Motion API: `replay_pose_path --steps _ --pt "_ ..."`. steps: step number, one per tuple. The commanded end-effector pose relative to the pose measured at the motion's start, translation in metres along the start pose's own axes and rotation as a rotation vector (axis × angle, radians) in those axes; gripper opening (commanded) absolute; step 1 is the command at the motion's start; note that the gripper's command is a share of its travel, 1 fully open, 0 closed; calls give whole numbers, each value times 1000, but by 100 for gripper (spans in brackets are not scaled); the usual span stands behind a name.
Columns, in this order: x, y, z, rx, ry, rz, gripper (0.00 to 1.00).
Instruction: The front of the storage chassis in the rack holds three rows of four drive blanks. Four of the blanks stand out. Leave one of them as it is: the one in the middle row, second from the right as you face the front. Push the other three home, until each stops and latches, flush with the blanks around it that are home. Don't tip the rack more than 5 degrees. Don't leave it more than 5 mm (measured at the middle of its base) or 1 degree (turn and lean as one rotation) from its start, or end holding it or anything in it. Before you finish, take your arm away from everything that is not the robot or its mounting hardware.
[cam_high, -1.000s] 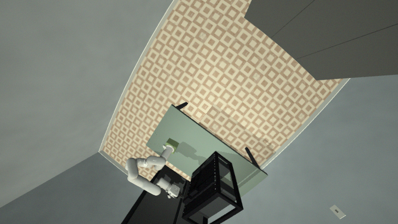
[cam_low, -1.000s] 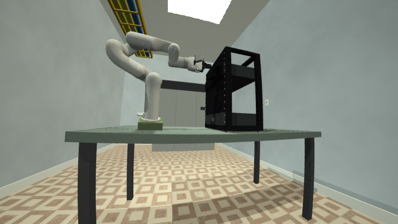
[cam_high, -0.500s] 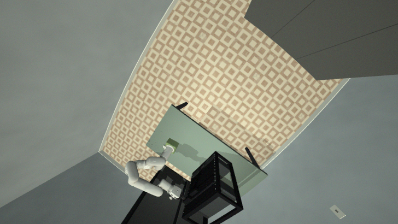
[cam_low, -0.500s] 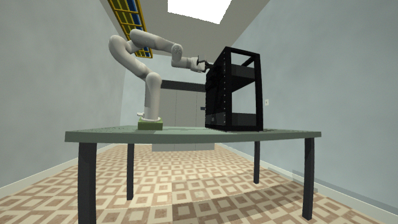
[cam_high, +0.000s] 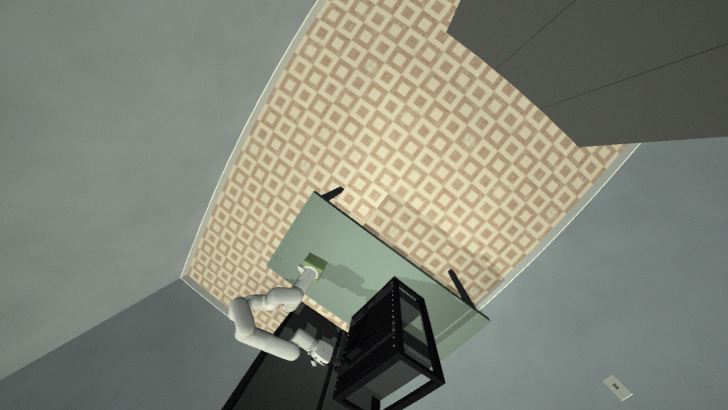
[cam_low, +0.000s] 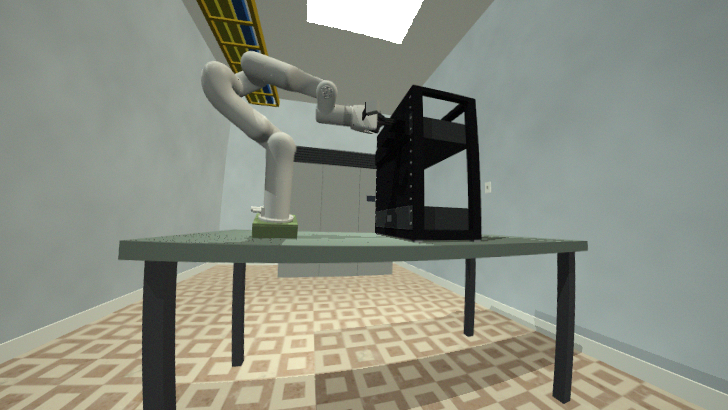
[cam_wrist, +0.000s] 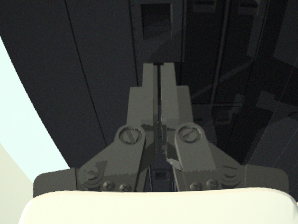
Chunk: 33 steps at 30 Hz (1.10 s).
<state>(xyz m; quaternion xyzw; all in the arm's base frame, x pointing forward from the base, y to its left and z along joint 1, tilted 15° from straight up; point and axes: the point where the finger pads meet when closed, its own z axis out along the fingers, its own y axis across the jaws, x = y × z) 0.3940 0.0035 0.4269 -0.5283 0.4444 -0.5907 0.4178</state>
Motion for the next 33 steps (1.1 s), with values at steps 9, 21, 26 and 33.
replay_pose_path --steps 9,21,26,33 --pt "0 -2 8 3 1 0 0" --pt "0 -2 11 3 1 0 0" --pt "0 -2 15 3 1 0 0" --pt "1 -2 21 3 1 0 0"
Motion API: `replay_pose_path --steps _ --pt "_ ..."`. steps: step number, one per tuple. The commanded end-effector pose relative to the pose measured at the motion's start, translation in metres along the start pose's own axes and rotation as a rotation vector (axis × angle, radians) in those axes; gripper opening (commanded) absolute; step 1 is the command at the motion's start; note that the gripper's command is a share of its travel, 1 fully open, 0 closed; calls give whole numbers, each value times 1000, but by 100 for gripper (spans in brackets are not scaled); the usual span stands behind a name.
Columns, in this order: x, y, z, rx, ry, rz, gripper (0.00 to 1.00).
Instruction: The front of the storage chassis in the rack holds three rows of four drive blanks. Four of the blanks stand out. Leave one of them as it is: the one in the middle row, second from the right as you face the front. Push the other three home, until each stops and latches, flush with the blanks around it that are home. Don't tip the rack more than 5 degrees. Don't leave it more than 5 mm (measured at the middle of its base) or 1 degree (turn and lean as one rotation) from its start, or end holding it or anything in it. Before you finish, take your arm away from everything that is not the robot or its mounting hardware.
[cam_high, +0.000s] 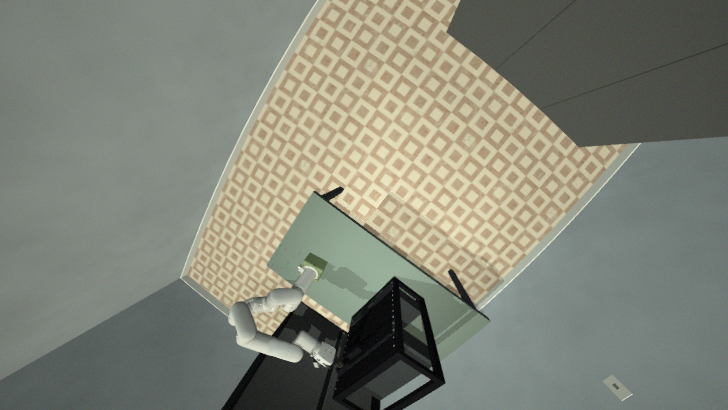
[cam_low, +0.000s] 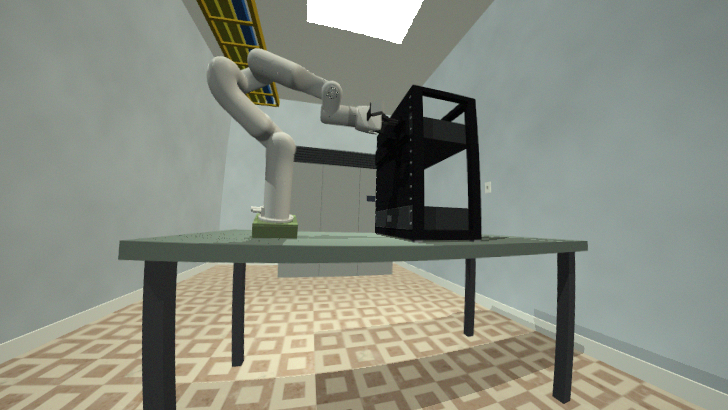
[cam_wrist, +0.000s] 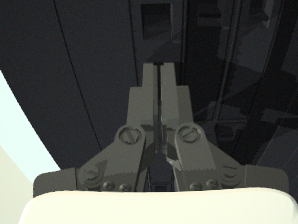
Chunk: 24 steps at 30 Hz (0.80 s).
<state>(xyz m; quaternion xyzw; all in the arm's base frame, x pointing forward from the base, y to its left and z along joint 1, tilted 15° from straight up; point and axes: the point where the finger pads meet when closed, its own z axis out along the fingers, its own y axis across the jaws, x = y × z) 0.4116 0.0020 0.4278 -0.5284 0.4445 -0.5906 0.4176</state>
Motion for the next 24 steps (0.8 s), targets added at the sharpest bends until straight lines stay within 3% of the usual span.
replay_pose_path --steps 1,24 --pt "0 -2 3 4 1 0 0" --pt "1 -2 6 4 1 0 0"
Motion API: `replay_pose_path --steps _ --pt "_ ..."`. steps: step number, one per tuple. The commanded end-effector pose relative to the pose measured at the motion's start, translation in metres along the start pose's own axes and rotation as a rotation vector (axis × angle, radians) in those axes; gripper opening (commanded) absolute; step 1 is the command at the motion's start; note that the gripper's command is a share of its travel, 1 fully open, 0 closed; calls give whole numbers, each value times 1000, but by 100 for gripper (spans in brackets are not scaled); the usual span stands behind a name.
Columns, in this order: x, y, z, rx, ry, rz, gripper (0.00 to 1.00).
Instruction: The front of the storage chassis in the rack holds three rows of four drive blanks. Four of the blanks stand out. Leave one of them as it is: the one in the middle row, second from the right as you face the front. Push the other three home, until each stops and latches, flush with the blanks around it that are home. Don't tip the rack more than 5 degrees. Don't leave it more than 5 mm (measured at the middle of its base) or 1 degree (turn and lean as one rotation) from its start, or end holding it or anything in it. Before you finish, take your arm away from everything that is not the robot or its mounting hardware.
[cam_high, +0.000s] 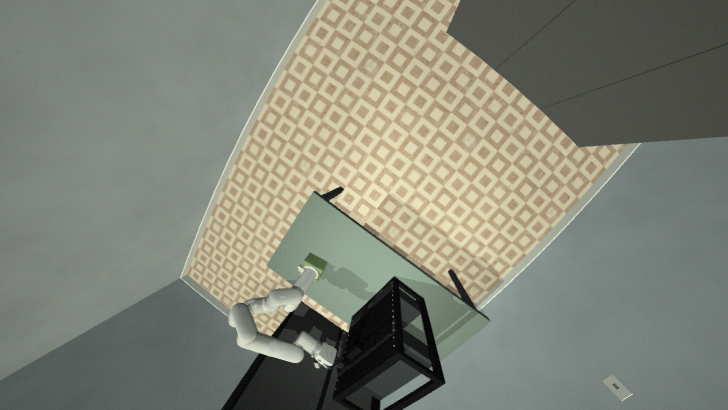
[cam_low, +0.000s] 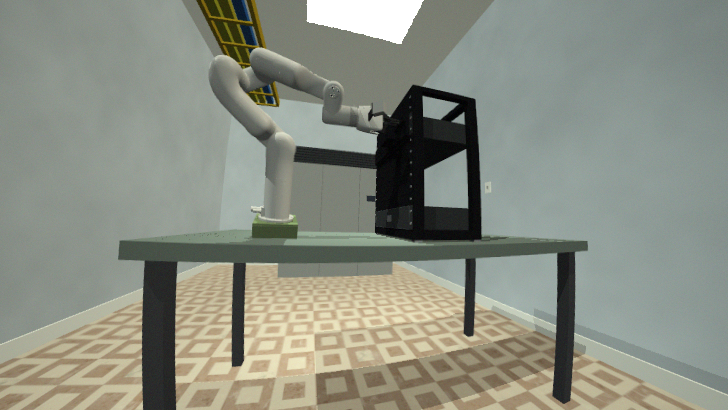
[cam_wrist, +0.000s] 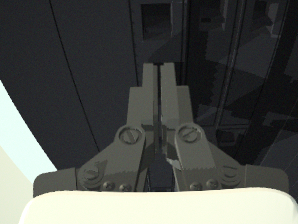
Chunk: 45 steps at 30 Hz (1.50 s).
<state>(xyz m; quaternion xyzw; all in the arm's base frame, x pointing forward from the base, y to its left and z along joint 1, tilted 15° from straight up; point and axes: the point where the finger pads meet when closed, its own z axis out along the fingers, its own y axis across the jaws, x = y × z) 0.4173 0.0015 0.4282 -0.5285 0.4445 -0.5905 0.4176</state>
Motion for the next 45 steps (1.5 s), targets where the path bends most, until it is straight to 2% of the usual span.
replay_pose_path --steps 1,45 --pt "1 -2 0 4 1 0 0" --pt "1 -2 9 4 1 0 0"
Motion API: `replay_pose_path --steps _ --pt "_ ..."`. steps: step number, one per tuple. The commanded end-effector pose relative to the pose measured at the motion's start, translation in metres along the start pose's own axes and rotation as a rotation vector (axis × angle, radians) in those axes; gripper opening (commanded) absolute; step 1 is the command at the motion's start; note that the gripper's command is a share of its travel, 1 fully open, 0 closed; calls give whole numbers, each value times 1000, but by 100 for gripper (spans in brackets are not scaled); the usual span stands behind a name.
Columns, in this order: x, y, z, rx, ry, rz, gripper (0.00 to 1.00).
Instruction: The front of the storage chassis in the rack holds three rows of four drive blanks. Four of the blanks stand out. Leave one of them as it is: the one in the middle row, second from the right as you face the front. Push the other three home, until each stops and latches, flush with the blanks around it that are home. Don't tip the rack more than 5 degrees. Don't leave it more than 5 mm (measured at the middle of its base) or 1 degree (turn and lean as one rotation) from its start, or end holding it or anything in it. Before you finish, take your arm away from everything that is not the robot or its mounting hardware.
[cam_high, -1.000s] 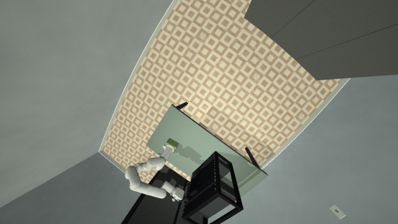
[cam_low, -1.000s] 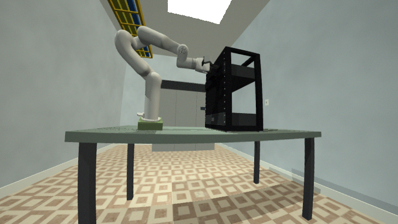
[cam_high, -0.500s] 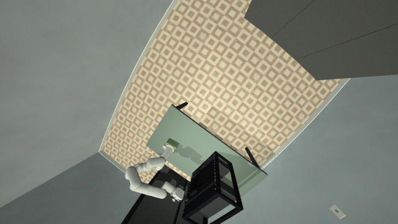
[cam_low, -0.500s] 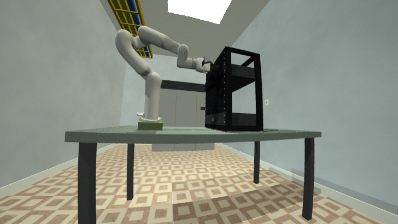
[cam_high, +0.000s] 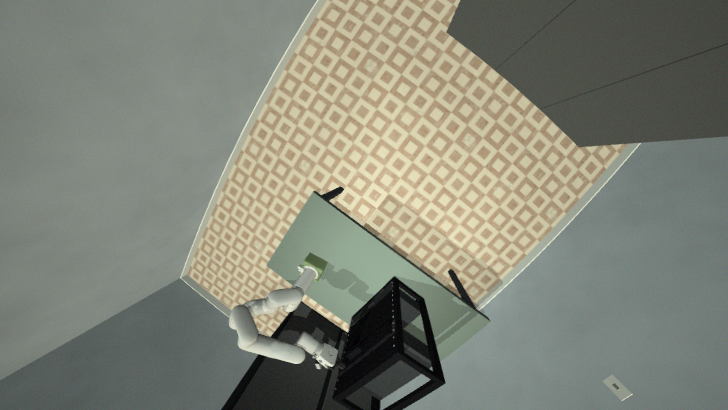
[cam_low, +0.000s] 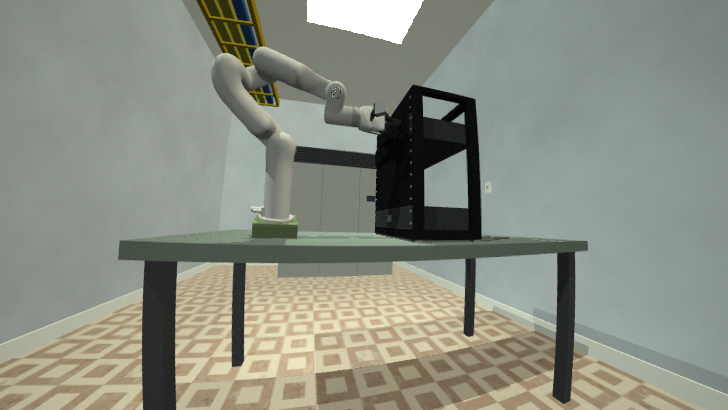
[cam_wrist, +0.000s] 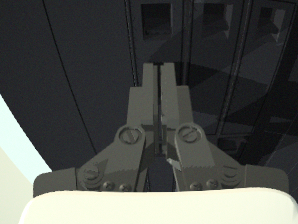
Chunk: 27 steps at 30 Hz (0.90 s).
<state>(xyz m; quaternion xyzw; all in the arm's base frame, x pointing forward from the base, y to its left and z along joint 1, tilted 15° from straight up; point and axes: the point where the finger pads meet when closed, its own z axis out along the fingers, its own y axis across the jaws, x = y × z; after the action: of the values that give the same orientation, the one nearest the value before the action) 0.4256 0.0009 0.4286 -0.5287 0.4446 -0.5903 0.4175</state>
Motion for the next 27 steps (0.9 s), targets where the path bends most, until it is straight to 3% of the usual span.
replay_pose_path --steps 1,27 --pt "1 -2 1 4 1 0 0" --pt "1 -2 4 4 1 0 0"
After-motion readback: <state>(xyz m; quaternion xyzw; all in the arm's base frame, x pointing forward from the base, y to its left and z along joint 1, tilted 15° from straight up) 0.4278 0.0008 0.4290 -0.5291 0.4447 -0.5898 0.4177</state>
